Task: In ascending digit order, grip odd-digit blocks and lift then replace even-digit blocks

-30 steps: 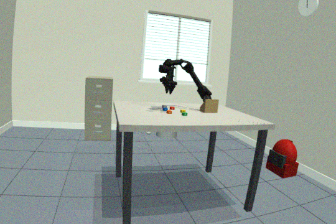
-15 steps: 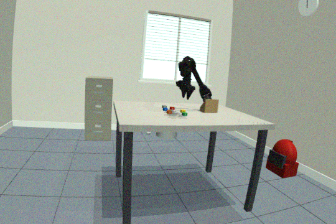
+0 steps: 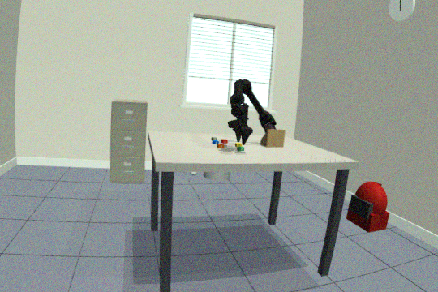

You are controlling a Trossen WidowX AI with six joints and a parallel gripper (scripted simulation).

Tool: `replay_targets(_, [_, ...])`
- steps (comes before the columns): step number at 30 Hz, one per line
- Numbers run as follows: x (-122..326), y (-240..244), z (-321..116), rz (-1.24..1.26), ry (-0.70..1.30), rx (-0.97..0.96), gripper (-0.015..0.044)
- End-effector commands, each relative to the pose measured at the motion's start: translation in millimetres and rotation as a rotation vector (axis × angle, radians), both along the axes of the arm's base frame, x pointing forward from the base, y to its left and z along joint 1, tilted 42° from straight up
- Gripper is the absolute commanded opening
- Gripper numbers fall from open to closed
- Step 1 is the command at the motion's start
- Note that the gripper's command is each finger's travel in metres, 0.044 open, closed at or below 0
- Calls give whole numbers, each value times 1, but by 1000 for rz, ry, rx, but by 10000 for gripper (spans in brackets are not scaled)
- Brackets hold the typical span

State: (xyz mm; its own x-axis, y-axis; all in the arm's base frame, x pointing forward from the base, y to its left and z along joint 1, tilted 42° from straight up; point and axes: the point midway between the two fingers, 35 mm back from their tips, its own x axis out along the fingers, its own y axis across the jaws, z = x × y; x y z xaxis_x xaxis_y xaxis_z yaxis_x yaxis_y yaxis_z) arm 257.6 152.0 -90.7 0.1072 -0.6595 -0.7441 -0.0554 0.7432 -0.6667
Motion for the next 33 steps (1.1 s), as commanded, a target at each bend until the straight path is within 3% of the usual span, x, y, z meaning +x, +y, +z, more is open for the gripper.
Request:
replay_targets(1, [3,4,2,14,-14,12,400])
replay_targets(26, [7,-20,-25,13,-15,10,400])
replay_targets(33, [7,-20,-25,13,-15,10,216])
